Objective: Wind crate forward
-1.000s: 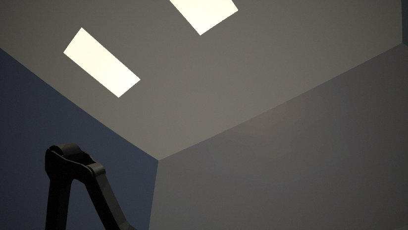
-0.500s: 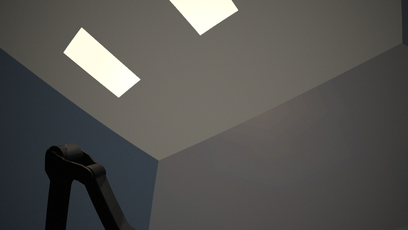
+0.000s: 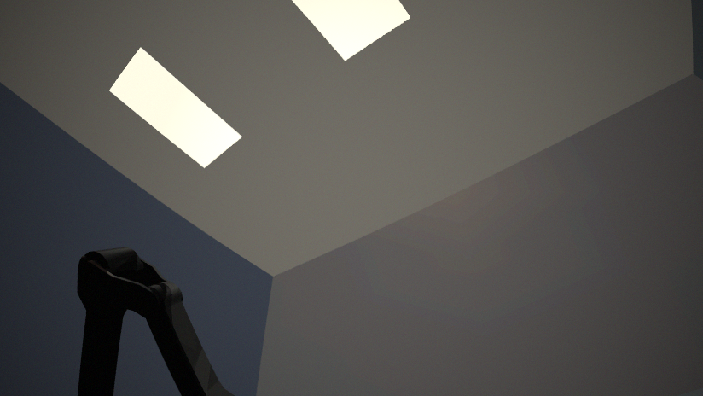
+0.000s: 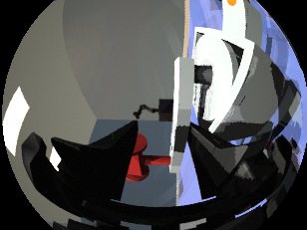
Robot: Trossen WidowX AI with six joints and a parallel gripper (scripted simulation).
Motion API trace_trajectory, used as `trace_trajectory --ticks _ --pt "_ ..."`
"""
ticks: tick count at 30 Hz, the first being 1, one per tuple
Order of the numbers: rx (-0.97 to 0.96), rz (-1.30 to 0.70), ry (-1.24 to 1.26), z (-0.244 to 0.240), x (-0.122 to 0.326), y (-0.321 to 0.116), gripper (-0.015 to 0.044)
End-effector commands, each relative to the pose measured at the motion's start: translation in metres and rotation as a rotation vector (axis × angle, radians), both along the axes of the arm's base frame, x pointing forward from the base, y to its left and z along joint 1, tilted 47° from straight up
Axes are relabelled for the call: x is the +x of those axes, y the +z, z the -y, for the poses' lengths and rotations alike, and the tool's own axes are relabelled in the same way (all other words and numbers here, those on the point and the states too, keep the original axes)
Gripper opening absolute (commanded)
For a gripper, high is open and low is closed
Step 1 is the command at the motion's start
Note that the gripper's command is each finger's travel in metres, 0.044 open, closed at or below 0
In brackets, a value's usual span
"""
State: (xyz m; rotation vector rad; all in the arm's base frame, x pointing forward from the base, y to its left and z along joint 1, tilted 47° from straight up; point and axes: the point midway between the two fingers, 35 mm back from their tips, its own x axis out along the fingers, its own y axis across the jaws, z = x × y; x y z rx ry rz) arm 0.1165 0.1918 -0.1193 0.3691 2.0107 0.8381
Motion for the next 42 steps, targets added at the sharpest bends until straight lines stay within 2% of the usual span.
trace_trajectory --ticks 1,13,18,25,33,37,42 --pt "-0.013 0.019 0.007 0.002 0.003 -0.004 0.024" --pt "-0.013 0.019 0.007 0.002 0.003 -0.004 0.024" --pt "-0.008 0.007 -0.004 0.011 0.017 0.012 0.024" --pt "-0.006 0.001 -0.001 0.059 0.06 0.068 0.024" --pt "-0.005 0.0 0.0 0.061 0.061 0.07 0.024" --pt "-0.011 0.007 -0.005 0.041 0.063 0.085 0.024" --pt "-0.003 0.006 -0.01 -0.008 0.056 0.129 0.024"
